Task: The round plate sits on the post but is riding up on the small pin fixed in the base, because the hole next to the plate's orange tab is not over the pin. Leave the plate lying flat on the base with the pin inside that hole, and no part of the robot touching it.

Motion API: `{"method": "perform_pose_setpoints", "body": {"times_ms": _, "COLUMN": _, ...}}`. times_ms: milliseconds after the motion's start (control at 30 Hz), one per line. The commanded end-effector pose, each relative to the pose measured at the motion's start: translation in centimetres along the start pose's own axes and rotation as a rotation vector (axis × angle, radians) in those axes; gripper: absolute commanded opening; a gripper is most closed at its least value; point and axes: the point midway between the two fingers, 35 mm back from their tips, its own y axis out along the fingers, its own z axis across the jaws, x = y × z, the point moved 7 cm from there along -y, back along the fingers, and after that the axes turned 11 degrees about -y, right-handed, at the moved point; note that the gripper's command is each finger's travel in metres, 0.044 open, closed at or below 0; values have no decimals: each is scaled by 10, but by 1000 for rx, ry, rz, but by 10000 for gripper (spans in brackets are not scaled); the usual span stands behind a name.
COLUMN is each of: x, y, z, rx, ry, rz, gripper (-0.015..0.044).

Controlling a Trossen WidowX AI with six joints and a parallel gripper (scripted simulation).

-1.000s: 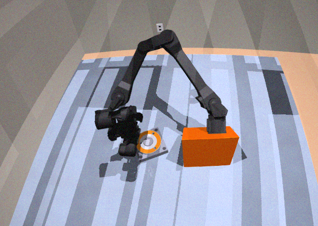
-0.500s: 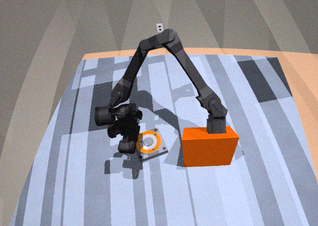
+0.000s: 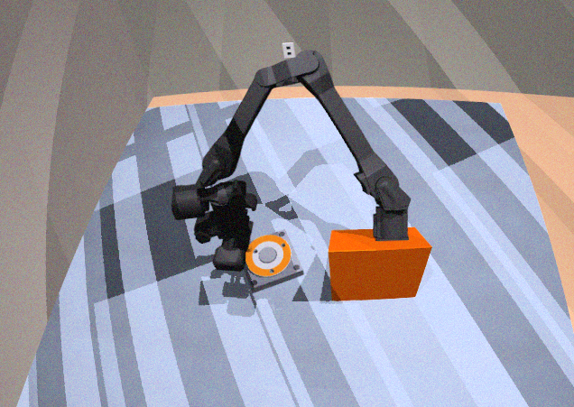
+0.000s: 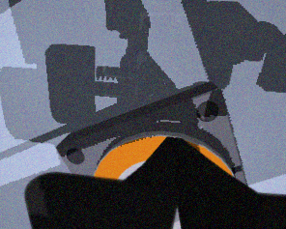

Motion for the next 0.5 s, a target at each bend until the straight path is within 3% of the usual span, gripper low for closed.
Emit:
{"method": "perform_pose_setpoints", "body": {"times_ms": 0, "x": -3, "y": 2, "z": -7, "rx": -5, "ry": 1, "rz": 9, "gripper": 0}}
{"method": "perform_pose_setpoints", "body": {"times_ms": 467, "x": -10, "y": 1, "z": -19, "rx": -6, "ry": 1, "rz": 9, "gripper": 0}}
